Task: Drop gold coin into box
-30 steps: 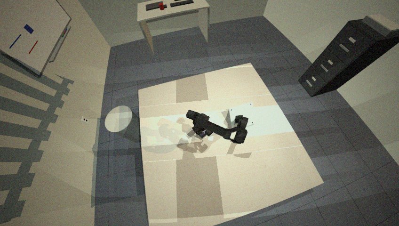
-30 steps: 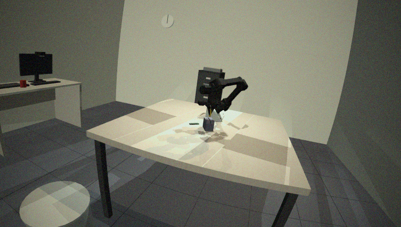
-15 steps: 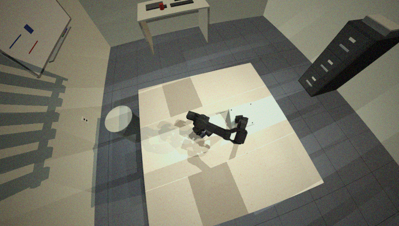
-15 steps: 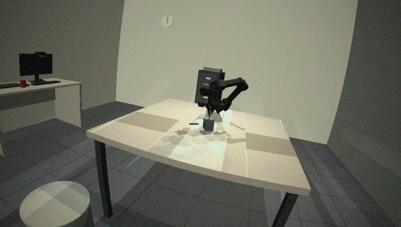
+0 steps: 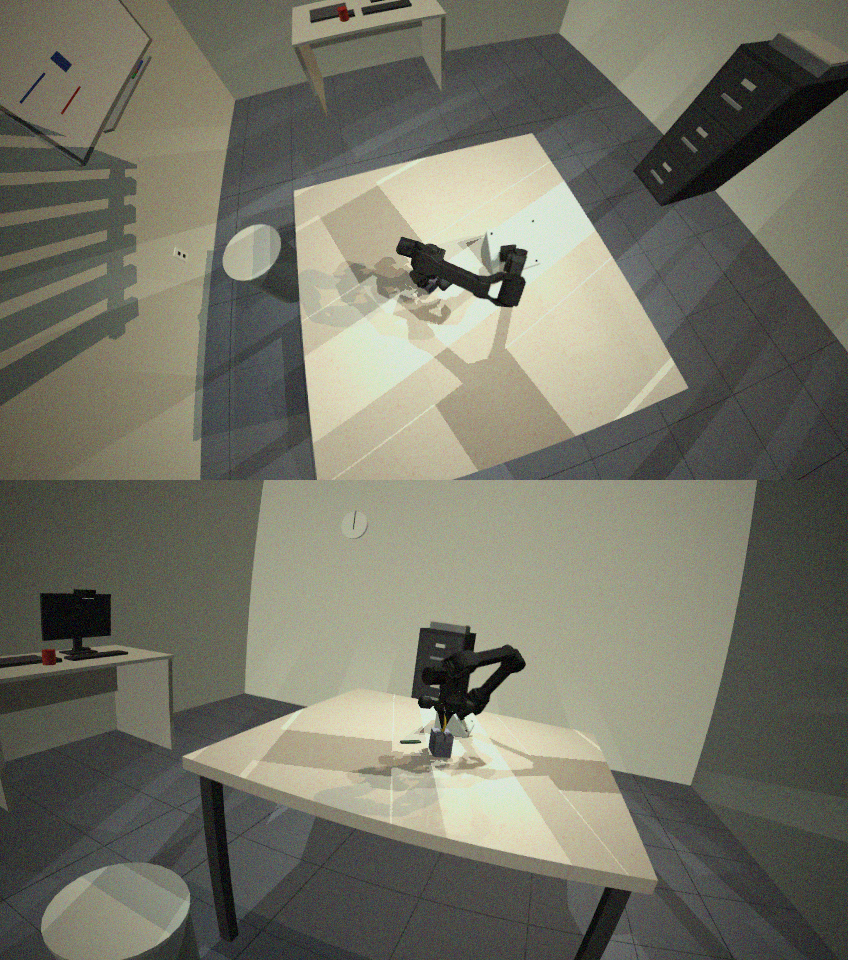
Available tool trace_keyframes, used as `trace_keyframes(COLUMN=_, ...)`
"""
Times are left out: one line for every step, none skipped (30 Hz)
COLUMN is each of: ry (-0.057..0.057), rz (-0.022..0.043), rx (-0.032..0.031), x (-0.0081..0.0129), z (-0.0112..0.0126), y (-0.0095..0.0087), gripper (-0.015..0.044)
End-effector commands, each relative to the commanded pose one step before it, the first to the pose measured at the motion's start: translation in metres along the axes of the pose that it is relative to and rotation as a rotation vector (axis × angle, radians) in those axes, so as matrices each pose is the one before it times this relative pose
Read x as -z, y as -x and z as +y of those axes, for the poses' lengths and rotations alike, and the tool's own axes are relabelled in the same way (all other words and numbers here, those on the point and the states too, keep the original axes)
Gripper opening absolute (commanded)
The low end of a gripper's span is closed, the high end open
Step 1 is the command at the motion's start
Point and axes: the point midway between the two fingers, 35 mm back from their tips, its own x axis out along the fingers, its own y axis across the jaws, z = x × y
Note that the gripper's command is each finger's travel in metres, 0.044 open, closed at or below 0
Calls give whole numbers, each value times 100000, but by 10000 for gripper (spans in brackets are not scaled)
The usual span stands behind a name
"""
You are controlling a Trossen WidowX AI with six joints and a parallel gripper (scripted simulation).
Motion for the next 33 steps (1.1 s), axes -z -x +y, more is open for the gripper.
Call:
trace_keyframes(ry=42, rz=-30, rx=39, x=-5, z=-7, y=37, gripper=53)
trace_keyframes(ry=0, rz=0, rx=0, x=0, z=0, y=0, gripper=79)
trace_keyframes(ry=0, rz=0, rx=0, x=0, z=0, y=0, gripper=105)
trace_keyframes(ry=0, rz=0, rx=0, x=0, z=0, y=0, gripper=131)
trace_keyframes(ry=0, rz=0, rx=0, x=0, z=0, y=0, gripper=157)
trace_keyframes(ry=0, rz=0, rx=0, x=0, z=0, y=0, gripper=161)
trace_keyframes(ry=0, rz=0, rx=0, x=0, z=0, y=0, gripper=161)
trace_keyframes(ry=0, rz=0, rx=0, x=0, z=0, y=0, gripper=161)
trace_keyframes(ry=0, rz=0, rx=0, x=0, z=0, y=0, gripper=161)
trace_keyframes(ry=0, rz=0, rx=0, x=0, z=0, y=0, gripper=161)
trace_keyframes(ry=0, rz=0, rx=0, x=0, z=0, y=0, gripper=161)
trace_keyframes(ry=0, rz=0, rx=0, x=0, z=0, y=0, gripper=161)
trace_keyframes(ry=0, rz=0, rx=0, x=0, z=0, y=0, gripper=161)
trace_keyframes(ry=0, rz=0, rx=0, x=0, z=0, y=0, gripper=161)
trace_keyframes(ry=-7, rz=3, rx=4, x=1, z=-2, y=72, gripper=187)
trace_keyframes(ry=-18, rz=9, rx=9, x=3, z=-6, y=217, gripper=213)
trace_keyframes(ry=-29, rz=14, rx=11, x=8, z=-6, y=363, gripper=239)
trace_keyframes(ry=-35, rz=16, rx=6, x=15, z=-2, y=456, gripper=266)
trace_keyframes(ry=-27, rz=12, rx=-1, x=15, z=3, y=365, gripper=292)
trace_keyframes(ry=-16, rz=6, rx=-3, x=11, z=4, y=219, gripper=318)
trace_keyframes(ry=-5, rz=2, rx=-1, x=4, z=2, y=73, gripper=344)
trace_keyframes(ry=0, rz=0, rx=0, x=0, z=0, y=0, gripper=371)
trace_keyframes(ry=-26, rz=-5, rx=-20, x=4, z=5, y=241, gripper=397)
trace_keyframes(ry=-76, rz=-20, rx=-73, x=19, z=27, y=725, gripper=423)
trace_keyframes(ry=-117, rz=-49, rx=-163, x=59, z=80, y=1212, gripper=440)
trace_keyframes(ry=-104, rz=-69, rx=-214, x=92, z=127, y=1214, gripper=440)
trace_keyframes(ry=-55, rz=-53, rx=-153, x=70, z=99, y=728, gripper=440)
trace_keyframes(ry=-17, rz=-19, rx=-55, x=26, z=37, y=243, gripper=440)
trace_keyframes(ry=0, rz=0, rx=0, x=0, z=0, y=0, gripper=440)
trace_keyframes(ry=0, rz=0, rx=0, x=0, z=0, y=0, gripper=440)
trace_keyframes(ry=0, rz=0, rx=0, x=0, z=0, y=0, gripper=440)
trace_keyframes(ry=0, rz=0, rx=0, x=0, z=0, y=0, gripper=440)
trace_keyframes(ry=0, rz=0, rx=0, x=0, z=0, y=0, gripper=440)
